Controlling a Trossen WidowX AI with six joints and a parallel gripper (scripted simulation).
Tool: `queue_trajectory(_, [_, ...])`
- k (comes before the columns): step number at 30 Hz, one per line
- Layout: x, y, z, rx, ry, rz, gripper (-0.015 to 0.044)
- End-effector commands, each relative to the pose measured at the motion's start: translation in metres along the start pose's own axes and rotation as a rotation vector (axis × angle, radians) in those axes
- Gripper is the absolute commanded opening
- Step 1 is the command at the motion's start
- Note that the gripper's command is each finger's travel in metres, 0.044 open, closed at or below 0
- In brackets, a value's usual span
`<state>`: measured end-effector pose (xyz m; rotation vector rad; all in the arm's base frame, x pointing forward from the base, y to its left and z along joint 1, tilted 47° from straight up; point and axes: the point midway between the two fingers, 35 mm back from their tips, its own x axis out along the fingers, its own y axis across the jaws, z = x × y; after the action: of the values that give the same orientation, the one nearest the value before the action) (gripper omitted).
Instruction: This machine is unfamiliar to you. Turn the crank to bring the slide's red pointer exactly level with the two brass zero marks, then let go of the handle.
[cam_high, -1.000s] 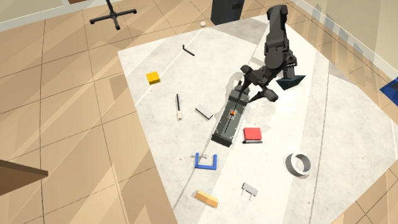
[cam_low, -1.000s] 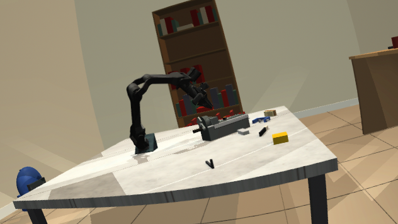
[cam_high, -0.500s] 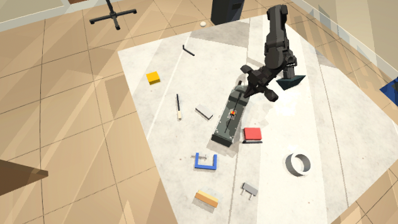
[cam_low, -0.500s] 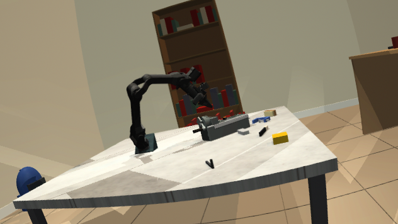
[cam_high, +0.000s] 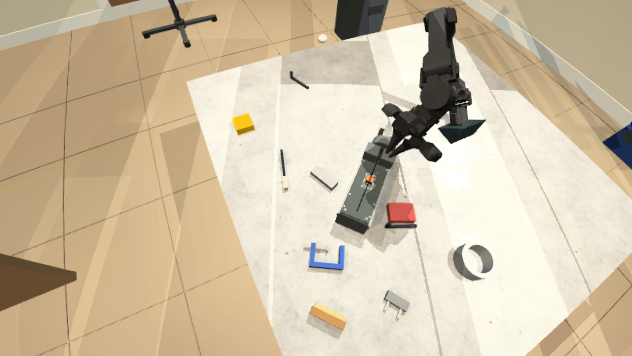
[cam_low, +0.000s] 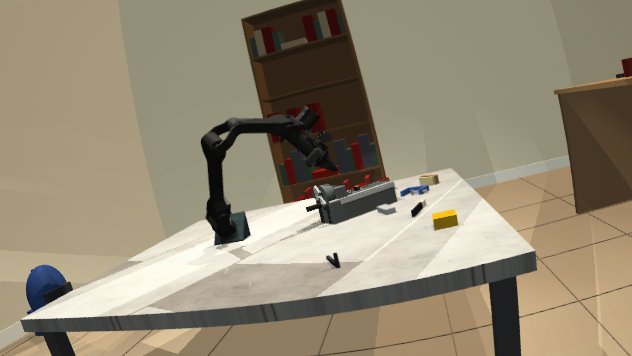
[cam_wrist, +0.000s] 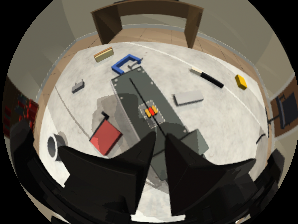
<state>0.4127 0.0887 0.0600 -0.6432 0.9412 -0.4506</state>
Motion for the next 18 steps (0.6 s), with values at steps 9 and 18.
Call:
queue_trajectory(9, [0.0000, -0.0001, 0.0000, 0.000, 0.000, 0.000, 0.0341])
queue_trajectory(18, [0.0000, -0.0001, 0.0000, 0.000, 0.000, 0.000, 0.0335])
